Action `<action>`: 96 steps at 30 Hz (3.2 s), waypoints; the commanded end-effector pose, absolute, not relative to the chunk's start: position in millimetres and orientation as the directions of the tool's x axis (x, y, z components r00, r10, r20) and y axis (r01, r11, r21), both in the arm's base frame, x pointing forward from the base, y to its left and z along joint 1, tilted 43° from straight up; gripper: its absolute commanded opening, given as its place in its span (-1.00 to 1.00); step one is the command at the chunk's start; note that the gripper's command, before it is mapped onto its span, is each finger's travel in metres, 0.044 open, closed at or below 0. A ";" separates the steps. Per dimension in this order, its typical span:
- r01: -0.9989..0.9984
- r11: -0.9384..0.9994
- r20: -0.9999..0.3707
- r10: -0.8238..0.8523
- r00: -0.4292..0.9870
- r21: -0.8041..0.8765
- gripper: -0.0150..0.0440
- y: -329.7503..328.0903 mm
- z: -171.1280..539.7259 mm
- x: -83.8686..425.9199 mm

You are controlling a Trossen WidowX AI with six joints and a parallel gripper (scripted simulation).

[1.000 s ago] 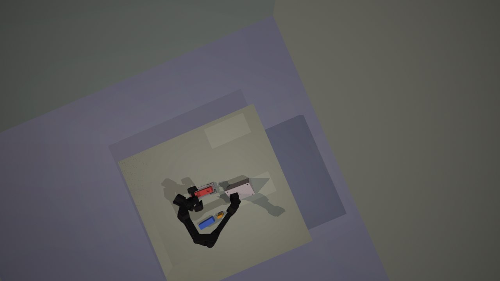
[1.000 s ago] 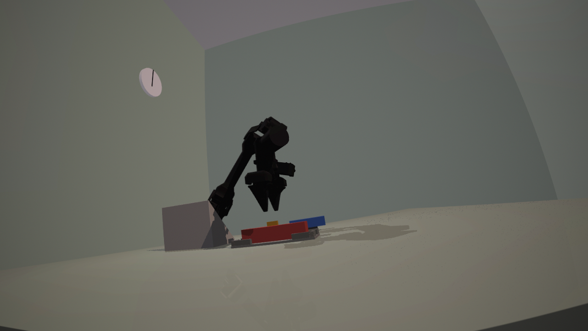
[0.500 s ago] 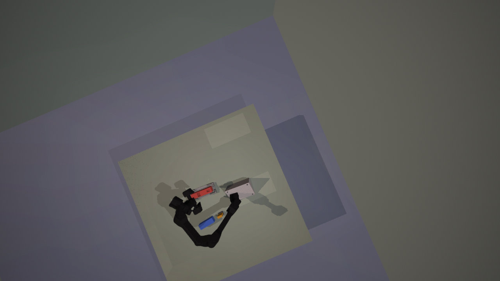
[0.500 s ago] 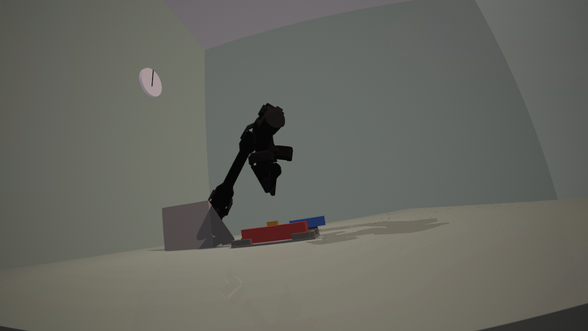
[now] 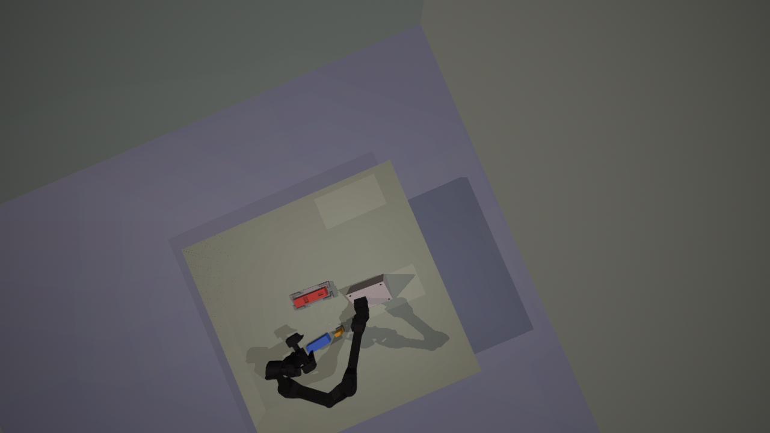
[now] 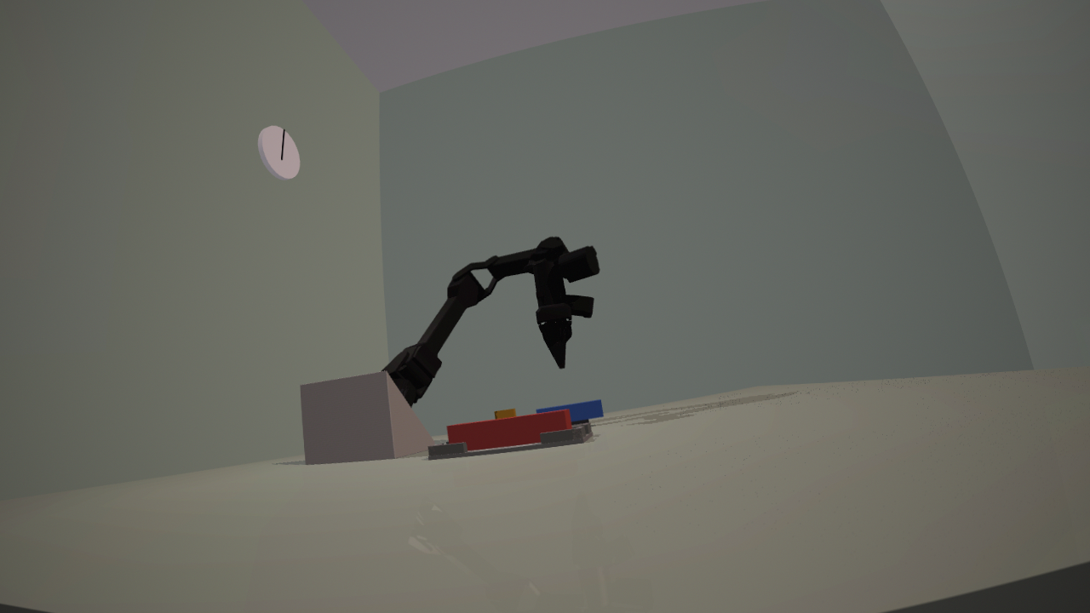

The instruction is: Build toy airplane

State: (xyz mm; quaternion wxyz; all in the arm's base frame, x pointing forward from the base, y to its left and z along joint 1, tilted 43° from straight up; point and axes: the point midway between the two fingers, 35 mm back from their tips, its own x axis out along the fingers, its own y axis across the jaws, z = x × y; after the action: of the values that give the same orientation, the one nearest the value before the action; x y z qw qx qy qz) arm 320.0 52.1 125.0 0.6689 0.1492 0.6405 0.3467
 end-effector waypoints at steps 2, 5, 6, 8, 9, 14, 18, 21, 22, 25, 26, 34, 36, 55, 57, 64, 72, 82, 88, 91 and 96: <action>-0.273 0.696 -0.734 0.677 -0.060 0.664 1.00 95.2 164.5 304.7; -0.273 0.696 -0.734 0.677 -0.060 0.664 1.00 95.2 164.5 304.7; -0.273 0.696 -0.734 0.677 -0.060 0.664 1.00 95.2 164.5 304.7; -0.273 0.696 -0.734 0.676 -0.059 0.664 1.00 101.6 157.5 304.7; -0.273 0.696 -0.734 0.677 -0.059 0.664 1.00 109.8 148.8 304.3; -0.273 0.695 -0.732 0.678 -0.059 0.665 1.00 124.4 133.6 302.1; -0.273 0.694 -0.732 0.679 -0.059 0.666 1.00 133.8 123.6 301.3; -0.273 0.694 -0.732 0.679 -0.059 0.666 1.00 135.4 122.0 301.1; -0.273 0.694 -0.732 0.679 -0.059 0.666 1.00 136.3 121.0 301.1; -0.273 0.695 -0.732 0.678 -0.059 0.666 1.00 139.5 117.5 300.9; -0.273 0.695 -0.732 0.678 -0.059 0.666 1.00 140.6 116.3 300.9; -0.273 0.694 -0.732 0.679 -0.059 0.666 1.00 149.5 106.8 300.4; -0.273 0.694 -0.732 0.679 -0.059 0.666 1.00 151.7 104.4 300.2; -0.273 0.693 -0.730 0.681 -0.059 0.667 0.38 163.6 92.1 298.5; -0.273 0.693 -0.730 0.681 -0.059 0.667 0.20 163.6 92.1 298.5; -0.273 0.693 -0.730 0.681 -0.059 0.667 0.04 163.6 92.1 298.5; -0.291 0.692 -0.734 0.676 -0.060 0.661 -0.49 158.8 99.1 299.6; -0.288 0.697 -0.738 0.672 -0.059 0.657 -0.49 140.5 116.9 305.6; -0.285 0.699 -0.740 0.670 -0.059 0.656 -0.49 127.0 130.3 308.3; -0.283 0.699 -0.740 0.670 -0.059 0.656 -0.49 120.2 137.2 309.2; -0.281 0.700 -0.740 0.670 -0.059 0.657 -0.49 109.1 148.7 309.8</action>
State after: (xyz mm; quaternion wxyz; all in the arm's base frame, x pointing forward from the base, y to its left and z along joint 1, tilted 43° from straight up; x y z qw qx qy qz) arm 308.0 116.8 142.2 0.6663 0.1552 0.6360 0.3571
